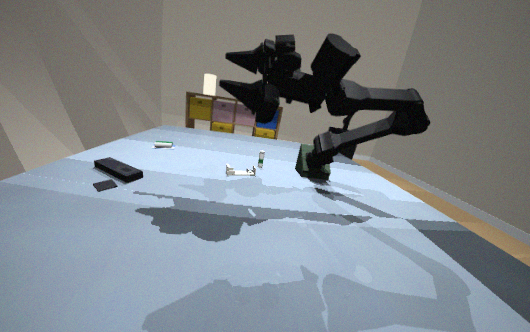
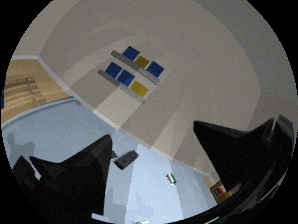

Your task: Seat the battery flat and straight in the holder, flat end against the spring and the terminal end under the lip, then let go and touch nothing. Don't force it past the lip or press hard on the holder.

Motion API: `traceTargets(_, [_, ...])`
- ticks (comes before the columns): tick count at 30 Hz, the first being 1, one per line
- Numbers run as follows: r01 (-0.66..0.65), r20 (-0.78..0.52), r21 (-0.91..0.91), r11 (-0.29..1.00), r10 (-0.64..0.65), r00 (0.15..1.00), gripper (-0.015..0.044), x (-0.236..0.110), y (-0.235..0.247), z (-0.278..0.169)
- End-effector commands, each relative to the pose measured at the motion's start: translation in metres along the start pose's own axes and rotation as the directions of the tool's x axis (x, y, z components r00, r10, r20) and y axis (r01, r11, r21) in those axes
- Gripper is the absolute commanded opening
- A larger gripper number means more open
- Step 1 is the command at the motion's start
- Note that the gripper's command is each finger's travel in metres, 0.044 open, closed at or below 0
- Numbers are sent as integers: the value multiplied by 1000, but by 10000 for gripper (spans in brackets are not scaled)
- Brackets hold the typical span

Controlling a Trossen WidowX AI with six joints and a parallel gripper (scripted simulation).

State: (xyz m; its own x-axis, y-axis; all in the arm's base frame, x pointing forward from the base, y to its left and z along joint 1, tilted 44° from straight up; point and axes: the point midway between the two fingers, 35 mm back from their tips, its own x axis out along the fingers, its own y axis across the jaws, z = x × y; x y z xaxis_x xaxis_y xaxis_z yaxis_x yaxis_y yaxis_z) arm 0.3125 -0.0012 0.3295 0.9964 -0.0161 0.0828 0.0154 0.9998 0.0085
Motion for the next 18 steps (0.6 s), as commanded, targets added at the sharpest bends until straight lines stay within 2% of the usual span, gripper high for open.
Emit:
traceTargets(1, [2,-15,-10,1000,-2,1000,374,2,-1,-3])
traceTargets(4, [-1,-220,-129,992,-27,975,295,20,-19,-47])
traceTargets(8, [-95,-536,-240,966,-51,842,190,29,-52,-120])
traceTargets(12, [-236,-780,-208,949,-16,625,85,14,-84,-186])
traceTargets(15, [-326,-896,-99,940,58,441,6,-8,-101,-226])
traceTargets(18, [-381,-949,62,922,173,264,0,-34,-113,-257])
